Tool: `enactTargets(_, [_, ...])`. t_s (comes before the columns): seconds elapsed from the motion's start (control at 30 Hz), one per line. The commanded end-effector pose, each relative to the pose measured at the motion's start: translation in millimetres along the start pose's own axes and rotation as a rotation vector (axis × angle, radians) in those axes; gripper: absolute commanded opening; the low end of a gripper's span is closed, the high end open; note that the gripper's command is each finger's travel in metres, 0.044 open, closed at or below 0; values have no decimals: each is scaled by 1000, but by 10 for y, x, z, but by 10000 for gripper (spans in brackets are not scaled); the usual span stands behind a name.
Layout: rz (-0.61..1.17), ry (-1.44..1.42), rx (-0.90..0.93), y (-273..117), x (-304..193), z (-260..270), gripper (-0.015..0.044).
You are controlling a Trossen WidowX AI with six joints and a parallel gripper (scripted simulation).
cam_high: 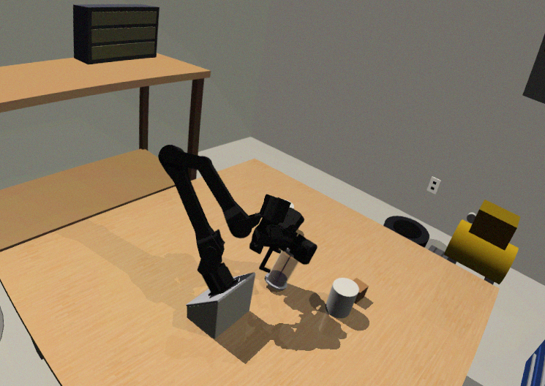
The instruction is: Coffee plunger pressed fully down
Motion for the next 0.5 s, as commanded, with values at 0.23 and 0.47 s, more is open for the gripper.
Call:
enactTargets(0.23, [1, 1, 0, 0, -2, 1, 323])
enactTargets(0.47, [1, 1, 0, 0, -2, 1, 440])
Point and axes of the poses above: the point midway between the two fingers, 35 mm back from their tips, its own y axis out along the fingers, its own z axis across the jaws, x = y × z, the point moved 5 cm from there along -y, back along the fingers, and after that the axes turned 3 degrees about -y, right-handed, at the moved point
